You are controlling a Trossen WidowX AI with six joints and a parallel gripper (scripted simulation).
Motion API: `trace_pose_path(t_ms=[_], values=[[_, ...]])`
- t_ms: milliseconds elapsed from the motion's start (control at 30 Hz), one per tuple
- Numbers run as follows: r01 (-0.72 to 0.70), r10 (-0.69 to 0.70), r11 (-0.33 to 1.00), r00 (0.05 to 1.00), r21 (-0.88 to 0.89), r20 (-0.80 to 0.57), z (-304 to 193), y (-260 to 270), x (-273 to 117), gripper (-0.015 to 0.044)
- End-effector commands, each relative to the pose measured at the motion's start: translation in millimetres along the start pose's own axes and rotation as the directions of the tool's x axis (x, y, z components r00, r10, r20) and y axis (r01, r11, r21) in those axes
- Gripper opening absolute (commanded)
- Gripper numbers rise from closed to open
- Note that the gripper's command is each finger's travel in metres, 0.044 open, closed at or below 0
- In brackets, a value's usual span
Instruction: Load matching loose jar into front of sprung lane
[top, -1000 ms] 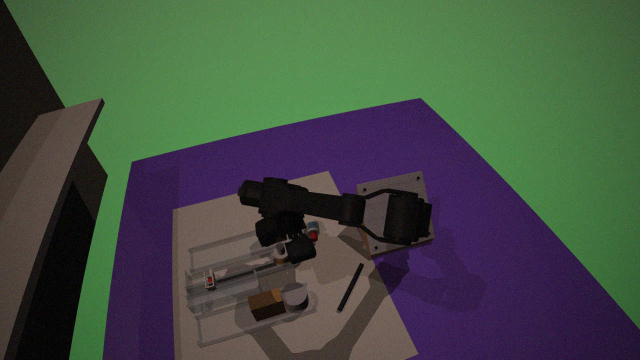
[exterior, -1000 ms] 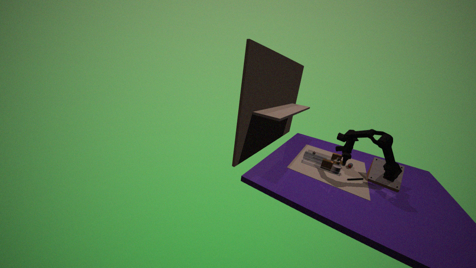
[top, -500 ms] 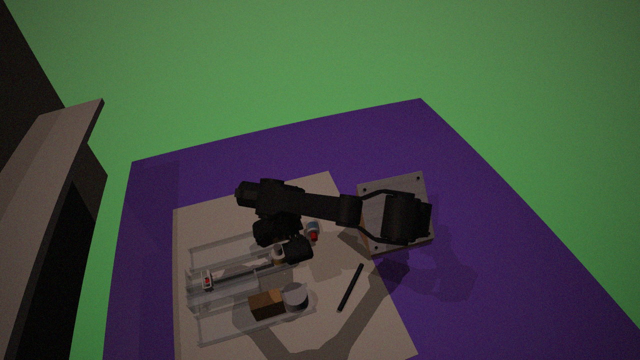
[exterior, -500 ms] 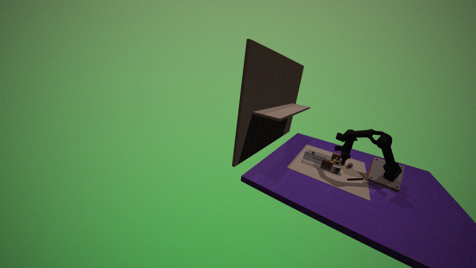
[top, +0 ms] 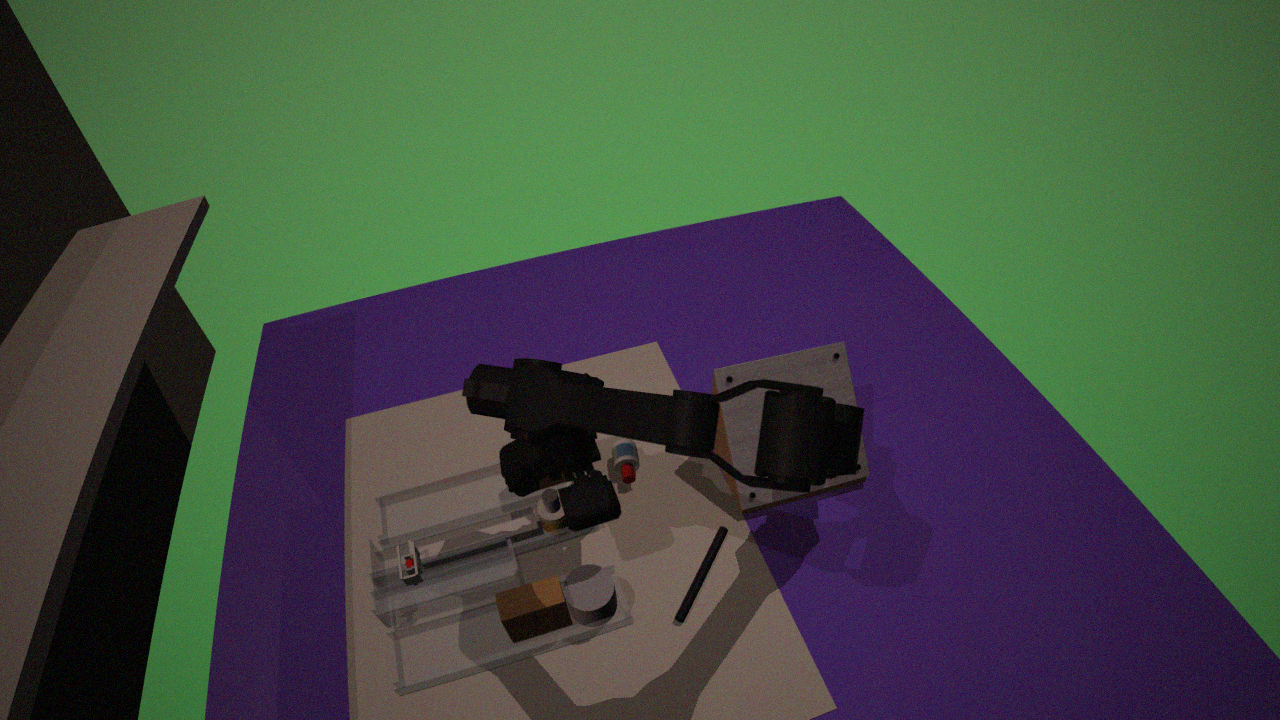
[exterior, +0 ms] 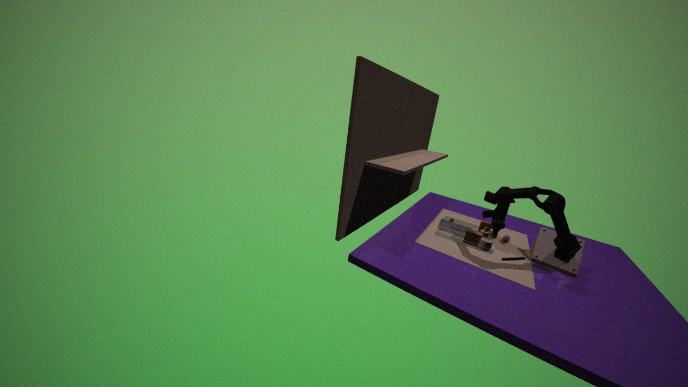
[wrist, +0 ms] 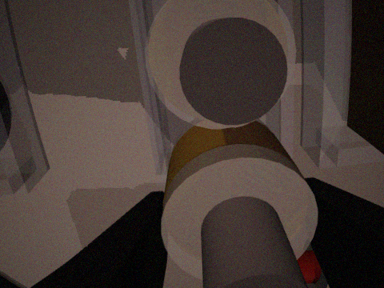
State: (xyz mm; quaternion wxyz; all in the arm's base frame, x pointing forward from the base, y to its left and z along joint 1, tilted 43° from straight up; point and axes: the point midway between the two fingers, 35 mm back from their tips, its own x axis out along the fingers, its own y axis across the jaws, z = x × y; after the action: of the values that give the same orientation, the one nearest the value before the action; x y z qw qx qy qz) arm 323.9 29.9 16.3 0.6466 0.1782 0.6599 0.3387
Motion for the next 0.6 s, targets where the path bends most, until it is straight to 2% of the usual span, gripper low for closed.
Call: trace_pose_path(t_ms=[0, 567], values=[[0.002, -0.002, 1.0, 1.0, -0.009, 0.022, 9.8, 0.1, -3.6, 0.0], [0.002, -0.002, 1.0, 1.0, -0.01, 0.023, 17.6, 0.5, -5.6, 0.0]])
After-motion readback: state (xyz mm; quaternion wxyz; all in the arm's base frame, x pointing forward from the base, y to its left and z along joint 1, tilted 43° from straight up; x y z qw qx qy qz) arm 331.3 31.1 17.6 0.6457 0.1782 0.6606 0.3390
